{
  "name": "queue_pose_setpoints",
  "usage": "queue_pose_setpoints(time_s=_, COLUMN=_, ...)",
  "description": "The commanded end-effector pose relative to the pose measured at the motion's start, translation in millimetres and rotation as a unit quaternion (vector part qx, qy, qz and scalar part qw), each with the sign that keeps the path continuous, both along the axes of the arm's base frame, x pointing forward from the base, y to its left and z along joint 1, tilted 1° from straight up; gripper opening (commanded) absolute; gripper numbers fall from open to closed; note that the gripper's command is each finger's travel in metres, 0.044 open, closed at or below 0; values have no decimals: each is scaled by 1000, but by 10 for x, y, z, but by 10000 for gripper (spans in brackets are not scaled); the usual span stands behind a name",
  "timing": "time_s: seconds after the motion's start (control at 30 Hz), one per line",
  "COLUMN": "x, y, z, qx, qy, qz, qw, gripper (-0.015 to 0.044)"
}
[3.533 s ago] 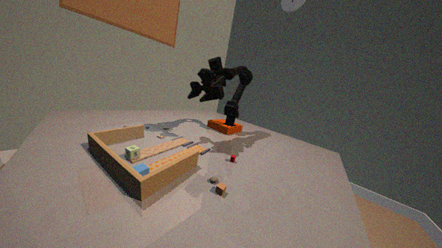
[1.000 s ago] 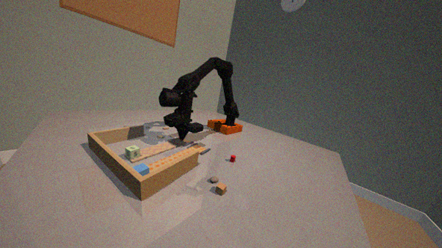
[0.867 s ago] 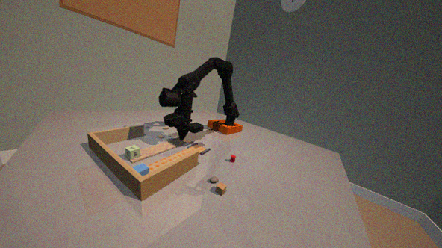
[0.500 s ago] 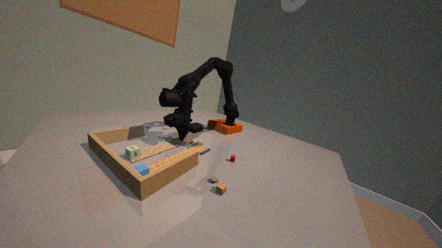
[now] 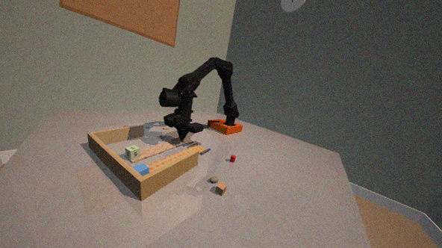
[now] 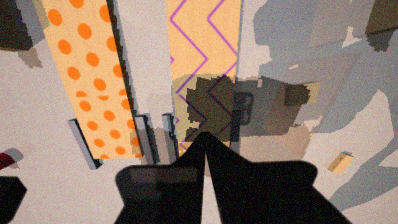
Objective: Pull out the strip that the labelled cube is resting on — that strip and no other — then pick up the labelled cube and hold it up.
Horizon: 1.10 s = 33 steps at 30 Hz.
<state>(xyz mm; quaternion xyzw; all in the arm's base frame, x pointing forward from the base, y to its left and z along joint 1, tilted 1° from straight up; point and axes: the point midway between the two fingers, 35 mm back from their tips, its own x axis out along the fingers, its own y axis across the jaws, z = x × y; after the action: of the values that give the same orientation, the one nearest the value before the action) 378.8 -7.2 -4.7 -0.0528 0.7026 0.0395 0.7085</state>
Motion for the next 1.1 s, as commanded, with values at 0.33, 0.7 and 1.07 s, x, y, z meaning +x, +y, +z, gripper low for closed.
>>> queue_pose_setpoints(time_s=0.33, x=7, y=6, z=-25, qx=2, qy=-1, qz=3, qw=1000, gripper=0)
queue_pose_setpoints(time_s=0.7, x=-25, y=-2, z=-32, qx=2, qy=-1, qz=3, qw=1000, gripper=0)
queue_pose_setpoints(time_s=1.07, x=-194, y=-35, z=-38, qx=2, qy=0, qz=3, qw=1000, gripper=0)
